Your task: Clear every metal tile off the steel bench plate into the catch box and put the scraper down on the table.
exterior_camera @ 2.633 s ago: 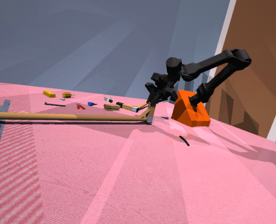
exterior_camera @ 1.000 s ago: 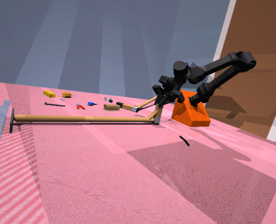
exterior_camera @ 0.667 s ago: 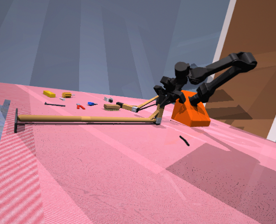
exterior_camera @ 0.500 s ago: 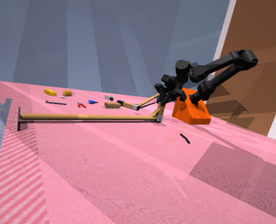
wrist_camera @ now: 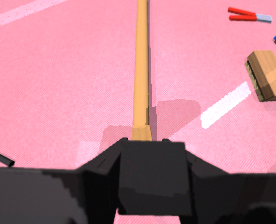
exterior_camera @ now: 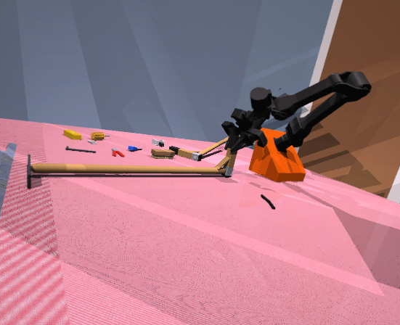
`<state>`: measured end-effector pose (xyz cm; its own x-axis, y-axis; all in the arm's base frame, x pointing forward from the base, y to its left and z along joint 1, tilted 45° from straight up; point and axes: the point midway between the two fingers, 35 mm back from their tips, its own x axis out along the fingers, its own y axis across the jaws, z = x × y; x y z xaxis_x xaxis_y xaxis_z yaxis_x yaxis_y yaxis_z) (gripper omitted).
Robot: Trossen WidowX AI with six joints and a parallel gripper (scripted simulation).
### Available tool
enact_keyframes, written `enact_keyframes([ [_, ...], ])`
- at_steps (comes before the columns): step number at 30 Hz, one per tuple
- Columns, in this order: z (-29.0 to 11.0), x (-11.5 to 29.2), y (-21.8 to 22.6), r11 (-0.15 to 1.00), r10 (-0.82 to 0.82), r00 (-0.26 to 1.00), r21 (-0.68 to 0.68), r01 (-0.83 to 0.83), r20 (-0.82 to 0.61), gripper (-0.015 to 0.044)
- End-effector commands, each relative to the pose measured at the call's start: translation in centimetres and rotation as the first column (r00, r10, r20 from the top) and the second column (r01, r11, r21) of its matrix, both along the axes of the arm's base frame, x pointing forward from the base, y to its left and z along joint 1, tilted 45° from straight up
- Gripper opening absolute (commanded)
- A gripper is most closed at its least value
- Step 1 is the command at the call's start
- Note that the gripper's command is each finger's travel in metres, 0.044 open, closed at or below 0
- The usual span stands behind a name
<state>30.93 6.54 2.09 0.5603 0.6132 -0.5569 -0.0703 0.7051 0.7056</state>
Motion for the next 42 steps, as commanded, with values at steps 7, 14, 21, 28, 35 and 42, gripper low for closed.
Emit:
enact_keyframes([
  [7, -1.0, -0.2, -1.2, 1.000, -0.010, 1.000, -0.003, 0.010, -0.002, 0.0000],
  [14, -1.7, -0.4, -1.8, 1.000, -0.012, 1.000, -0.002, 0.012, -0.004, 0.0000],
  [21, -2.1, -0.5, -2.2, 1.000, -0.014, 1.000, -0.002, 0.014, -0.006, 0.0000],
  [28, -2.3, -0.1, -2.4, 1.000, -0.015, 1.000, -0.003, 0.015, -0.007, 0.0000],
  [35, -2.4, 1.0, -2.4, 1.000, -0.016, 1.000, -0.003, 0.016, -0.006, 0.0000],
  [42, -2.4, 2.1, -2.4, 1.000, -0.018, 1.000, -0.003, 0.018, -0.006, 0.0000],
])
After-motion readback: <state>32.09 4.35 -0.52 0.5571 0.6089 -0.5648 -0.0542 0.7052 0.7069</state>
